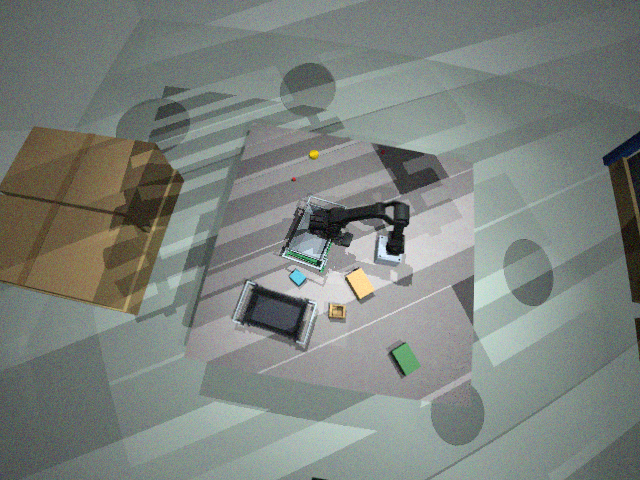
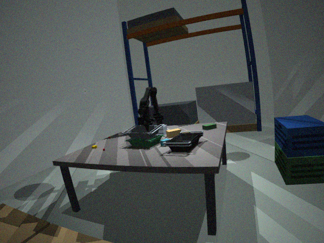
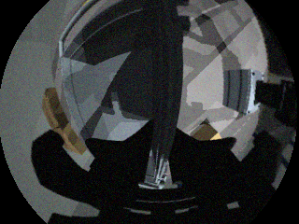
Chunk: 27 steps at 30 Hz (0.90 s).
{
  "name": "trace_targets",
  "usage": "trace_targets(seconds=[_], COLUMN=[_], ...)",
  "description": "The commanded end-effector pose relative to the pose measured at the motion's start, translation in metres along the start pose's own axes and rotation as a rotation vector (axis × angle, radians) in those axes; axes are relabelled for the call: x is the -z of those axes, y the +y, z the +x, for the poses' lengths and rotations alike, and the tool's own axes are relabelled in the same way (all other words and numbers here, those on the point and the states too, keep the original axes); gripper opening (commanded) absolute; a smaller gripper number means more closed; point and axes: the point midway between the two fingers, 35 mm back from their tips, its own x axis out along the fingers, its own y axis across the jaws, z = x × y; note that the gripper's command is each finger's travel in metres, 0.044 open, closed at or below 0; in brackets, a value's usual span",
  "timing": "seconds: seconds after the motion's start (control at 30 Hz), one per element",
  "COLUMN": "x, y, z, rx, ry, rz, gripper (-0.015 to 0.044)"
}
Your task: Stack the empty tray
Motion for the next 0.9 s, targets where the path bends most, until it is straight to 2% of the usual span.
trace_targets(seconds=[0.0, 0.87], x=[0.0006, 0.0008], y=[-0.0037, -0.0059], z=[0.0091, 0.0190], rx=[0.016, 0.016], ry=[0.002, 0.002], rz=[0.003, 0.003], gripper=[0.0000, 0.0000])
